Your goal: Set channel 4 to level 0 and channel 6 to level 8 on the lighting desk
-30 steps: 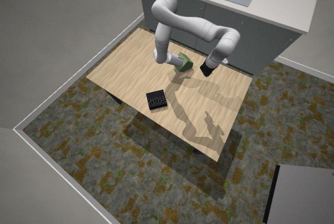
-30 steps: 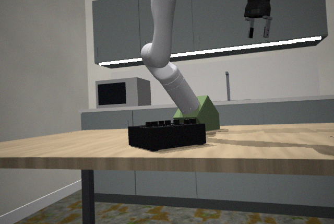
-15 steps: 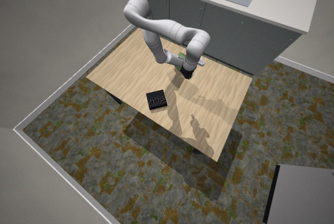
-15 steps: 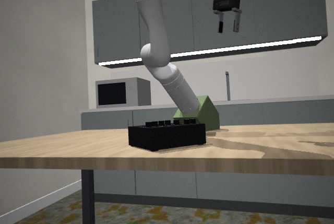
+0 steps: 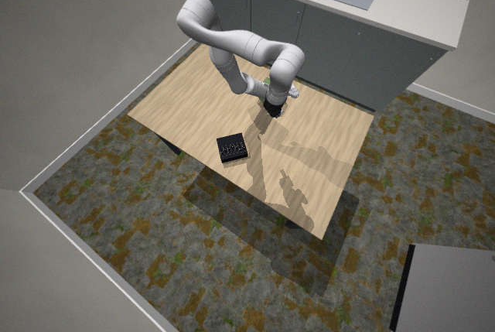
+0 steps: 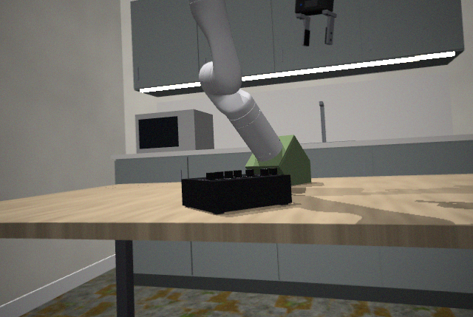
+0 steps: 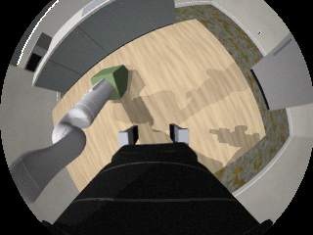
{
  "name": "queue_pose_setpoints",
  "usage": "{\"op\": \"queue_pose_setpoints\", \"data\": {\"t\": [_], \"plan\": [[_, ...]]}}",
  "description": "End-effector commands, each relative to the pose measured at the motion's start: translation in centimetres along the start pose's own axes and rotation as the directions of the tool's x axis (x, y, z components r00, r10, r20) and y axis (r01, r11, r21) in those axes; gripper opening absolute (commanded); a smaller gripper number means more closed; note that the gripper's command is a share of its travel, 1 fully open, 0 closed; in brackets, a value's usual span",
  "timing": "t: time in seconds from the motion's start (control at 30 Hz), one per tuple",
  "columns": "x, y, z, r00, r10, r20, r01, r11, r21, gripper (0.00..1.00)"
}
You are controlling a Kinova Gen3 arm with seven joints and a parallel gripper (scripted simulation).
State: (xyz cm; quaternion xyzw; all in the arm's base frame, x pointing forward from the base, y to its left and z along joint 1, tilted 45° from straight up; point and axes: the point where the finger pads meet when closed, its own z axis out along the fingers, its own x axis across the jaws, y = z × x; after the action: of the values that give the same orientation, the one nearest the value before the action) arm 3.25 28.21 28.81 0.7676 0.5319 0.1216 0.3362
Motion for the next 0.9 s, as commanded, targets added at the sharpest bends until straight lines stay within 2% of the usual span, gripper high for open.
{"op": "queue_pose_setpoints", "data": {"t": [0.0, 0.03, 0.33, 0.37, 0.7, 0.73, 0.87], "plan": [[0.0, 0.0, -0.1, 1.0, -0.002, -0.003, 0.002, 1.0, 0.003, 1.0], [-0.6, 1.4, 0.2, 1.0, -0.019, -0.007, 0.019, 1.0, -0.002, 1.0], [-0.6, 1.4, 0.2, 1.0, -0.019, -0.007, 0.019, 1.0, -0.002, 1.0], [-1.2, 2.9, 0.6, 0.999, -0.037, -0.011, 0.037, 0.999, -0.007, 1.0], [-1.2, 2.9, 0.6, 0.999, -0.037, -0.011, 0.037, 0.999, -0.007, 1.0], [-1.8, 4.4, 1.1, 0.998, -0.055, -0.015, 0.054, 0.998, -0.013, 1.0], [-1.8, 4.4, 1.1, 0.998, -0.055, -0.015, 0.054, 0.998, -0.013, 1.0]]}}
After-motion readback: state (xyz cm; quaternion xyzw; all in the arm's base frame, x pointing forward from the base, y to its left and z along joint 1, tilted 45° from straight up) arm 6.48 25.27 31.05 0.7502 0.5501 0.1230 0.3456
